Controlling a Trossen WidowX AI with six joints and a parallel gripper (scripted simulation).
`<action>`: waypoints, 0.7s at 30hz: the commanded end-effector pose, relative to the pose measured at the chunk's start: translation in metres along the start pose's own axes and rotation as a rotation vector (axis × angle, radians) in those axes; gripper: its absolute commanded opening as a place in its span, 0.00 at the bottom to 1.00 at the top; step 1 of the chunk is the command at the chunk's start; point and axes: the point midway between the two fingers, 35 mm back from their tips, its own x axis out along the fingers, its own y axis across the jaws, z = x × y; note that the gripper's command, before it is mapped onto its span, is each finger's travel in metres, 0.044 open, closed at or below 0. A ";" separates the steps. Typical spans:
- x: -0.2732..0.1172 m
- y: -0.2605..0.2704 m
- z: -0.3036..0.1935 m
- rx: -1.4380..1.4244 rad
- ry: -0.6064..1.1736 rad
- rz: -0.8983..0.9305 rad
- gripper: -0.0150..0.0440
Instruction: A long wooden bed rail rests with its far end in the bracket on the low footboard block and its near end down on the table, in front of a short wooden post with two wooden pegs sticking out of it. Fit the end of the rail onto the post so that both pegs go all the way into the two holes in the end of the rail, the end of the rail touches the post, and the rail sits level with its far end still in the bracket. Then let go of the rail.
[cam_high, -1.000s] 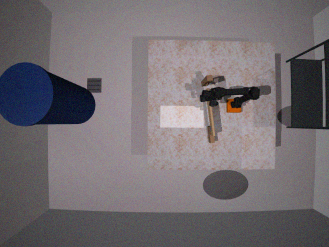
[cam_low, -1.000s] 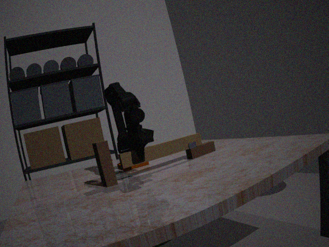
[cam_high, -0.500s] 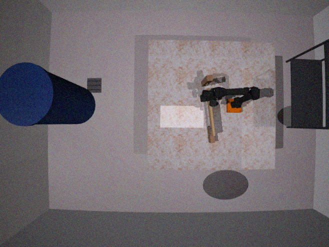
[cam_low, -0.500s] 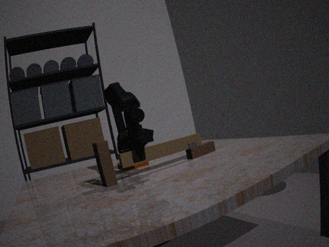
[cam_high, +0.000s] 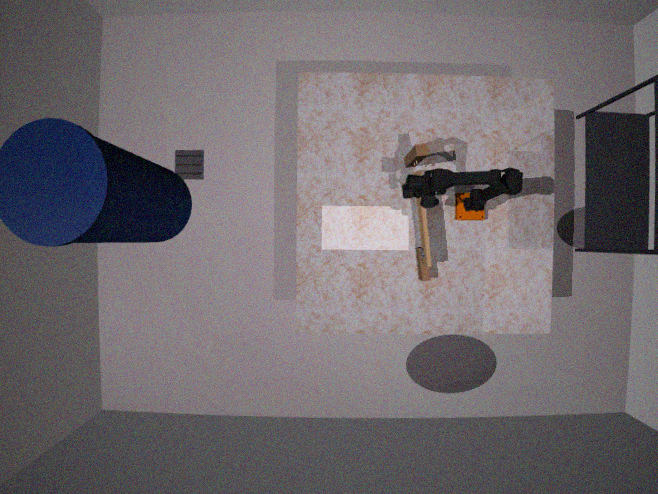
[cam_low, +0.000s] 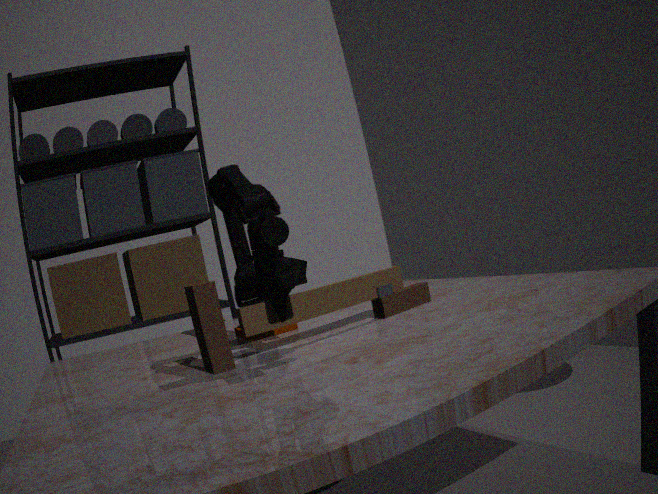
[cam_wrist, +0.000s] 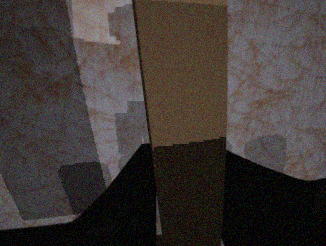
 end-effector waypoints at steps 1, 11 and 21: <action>-0.004 -0.001 0.000 -0.001 0.000 -0.004 0.25; -0.004 -0.002 0.000 -0.001 0.000 -0.004 0.25; -0.002 -0.002 0.000 -0.001 0.000 -0.004 0.25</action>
